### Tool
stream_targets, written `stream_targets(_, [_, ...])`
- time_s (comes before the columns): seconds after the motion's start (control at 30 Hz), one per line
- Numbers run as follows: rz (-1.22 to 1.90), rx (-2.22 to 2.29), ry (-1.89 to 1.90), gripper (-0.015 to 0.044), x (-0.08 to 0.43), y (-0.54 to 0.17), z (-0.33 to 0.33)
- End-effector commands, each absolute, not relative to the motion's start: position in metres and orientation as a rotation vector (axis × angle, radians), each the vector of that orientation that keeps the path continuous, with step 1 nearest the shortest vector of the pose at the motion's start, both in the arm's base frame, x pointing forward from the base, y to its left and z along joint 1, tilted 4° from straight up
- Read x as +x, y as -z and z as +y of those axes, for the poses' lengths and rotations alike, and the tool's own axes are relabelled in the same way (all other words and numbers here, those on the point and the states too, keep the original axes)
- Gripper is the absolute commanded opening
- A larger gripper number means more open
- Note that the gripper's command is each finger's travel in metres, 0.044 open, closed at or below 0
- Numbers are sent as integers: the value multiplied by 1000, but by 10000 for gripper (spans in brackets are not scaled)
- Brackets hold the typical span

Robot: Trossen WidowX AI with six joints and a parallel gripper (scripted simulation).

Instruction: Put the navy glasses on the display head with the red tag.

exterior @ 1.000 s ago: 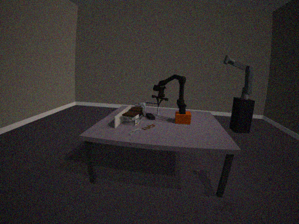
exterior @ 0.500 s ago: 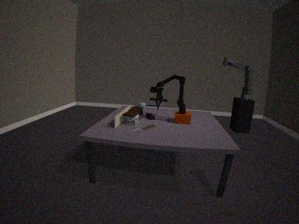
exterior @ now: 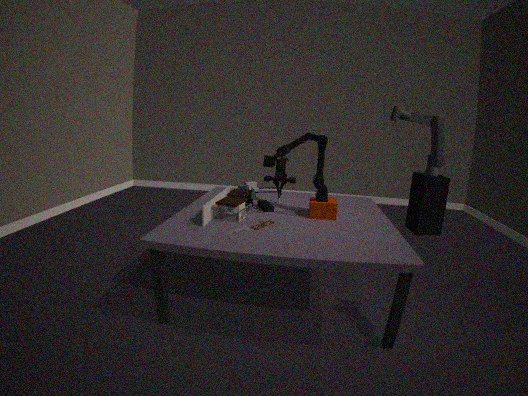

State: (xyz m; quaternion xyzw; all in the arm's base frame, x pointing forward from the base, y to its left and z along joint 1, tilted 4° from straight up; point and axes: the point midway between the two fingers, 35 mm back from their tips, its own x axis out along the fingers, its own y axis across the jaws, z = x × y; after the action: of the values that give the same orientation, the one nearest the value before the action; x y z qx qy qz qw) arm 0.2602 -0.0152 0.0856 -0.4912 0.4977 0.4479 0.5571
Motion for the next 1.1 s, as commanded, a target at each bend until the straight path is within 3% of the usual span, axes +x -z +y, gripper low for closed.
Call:
stream_targets(0.0, [1197,-1165,-1039,0,258,-82,-9])
stream_targets(0.47, [1084,-1262,-895,0,259,-74,-10])
stream_targets(1.07, [1145,-1189,-995,0,259,-55,-9])
